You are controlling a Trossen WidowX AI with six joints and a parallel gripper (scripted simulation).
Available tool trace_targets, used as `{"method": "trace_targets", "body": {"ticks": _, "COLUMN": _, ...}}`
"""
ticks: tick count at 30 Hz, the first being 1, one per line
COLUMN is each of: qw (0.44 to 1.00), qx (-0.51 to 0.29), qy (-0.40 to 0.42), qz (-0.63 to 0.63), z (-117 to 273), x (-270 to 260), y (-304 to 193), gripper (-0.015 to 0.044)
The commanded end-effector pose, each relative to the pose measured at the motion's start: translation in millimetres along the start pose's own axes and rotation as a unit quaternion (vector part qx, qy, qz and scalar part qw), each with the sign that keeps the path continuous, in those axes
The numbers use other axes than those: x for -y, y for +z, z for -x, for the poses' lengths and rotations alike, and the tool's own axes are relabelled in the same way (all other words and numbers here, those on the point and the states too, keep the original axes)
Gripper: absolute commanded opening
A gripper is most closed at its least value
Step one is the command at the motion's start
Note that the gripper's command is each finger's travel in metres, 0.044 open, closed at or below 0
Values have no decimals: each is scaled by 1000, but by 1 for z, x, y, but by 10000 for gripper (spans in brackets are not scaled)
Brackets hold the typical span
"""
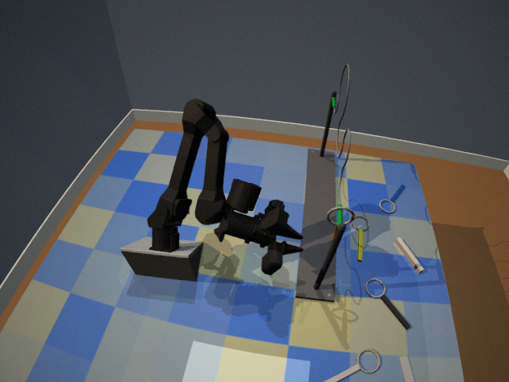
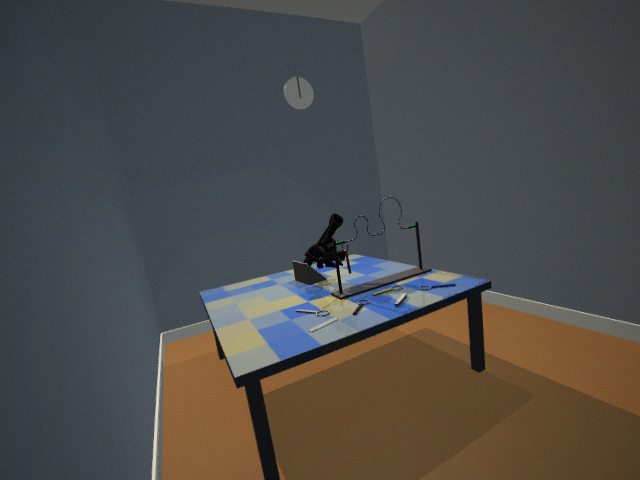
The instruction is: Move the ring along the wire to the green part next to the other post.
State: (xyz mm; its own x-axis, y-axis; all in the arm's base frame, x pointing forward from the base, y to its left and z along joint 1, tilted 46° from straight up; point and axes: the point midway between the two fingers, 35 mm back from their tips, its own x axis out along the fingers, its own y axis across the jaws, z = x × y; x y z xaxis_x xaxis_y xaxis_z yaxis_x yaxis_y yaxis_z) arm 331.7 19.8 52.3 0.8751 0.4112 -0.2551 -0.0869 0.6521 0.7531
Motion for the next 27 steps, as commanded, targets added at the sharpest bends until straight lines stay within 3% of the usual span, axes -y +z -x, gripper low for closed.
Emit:
{"method": "trace_targets", "body": {"ticks": 1, "qw": 1000, "qx": 0, "qy": 3, "qz": 3, "z": 0, "x": -2, "y": 0, "gripper": 160}}
{"method": "trace_targets", "body": {"ticks": 18, "qw": 1000, "qx": 0, "qy": 3, "qz": 3, "z": 0, "x": -2, "y": 0, "gripper": 160}}
{"method": "trace_targets", "body": {"ticks": 24, "qw": 1000, "qx": 2, "qy": 2, "qz": 0, "z": 46, "x": -1, "y": -6, "gripper": 317}}
{"method": "trace_targets", "body": {"ticks": 27, "qw": 1000, "qx": 2, "qy": 2, "qz": 0, "z": 47, "x": -1, "y": -6, "gripper": 396}}
